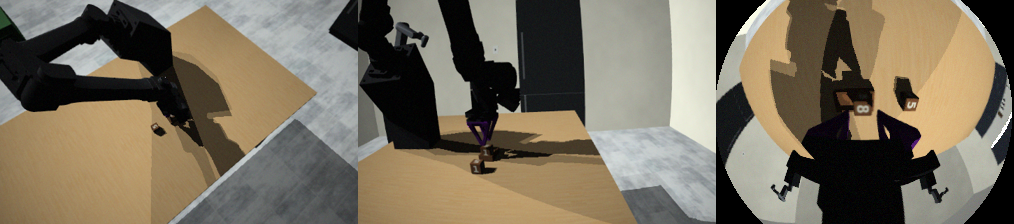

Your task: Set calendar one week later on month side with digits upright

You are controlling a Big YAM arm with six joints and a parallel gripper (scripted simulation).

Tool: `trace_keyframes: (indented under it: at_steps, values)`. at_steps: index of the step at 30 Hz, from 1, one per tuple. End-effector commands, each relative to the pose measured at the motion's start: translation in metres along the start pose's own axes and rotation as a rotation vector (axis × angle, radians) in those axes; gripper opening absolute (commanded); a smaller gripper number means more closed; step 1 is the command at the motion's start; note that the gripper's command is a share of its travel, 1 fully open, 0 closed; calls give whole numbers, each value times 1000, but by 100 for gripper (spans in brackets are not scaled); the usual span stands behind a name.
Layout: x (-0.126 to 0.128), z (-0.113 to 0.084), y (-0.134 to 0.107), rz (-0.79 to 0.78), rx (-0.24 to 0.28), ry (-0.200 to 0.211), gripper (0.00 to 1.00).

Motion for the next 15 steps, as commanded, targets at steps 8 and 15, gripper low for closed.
trace_keyframes:
  at_steps: [8, 15]
  values:
    - [2, 1, 5, -1, -15, 5, 45]
    - [3, 1, 7, -1, -17, 6, 45]
Point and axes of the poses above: the point where the finger pads meet when closed, its own z axis out along the fingers, its own x axis across the jaws, y = z × x, the point moved 3 cm from there along -z, back along the fingers, and after that the axes turned 14 degrees about z, right-handed, at the moved point
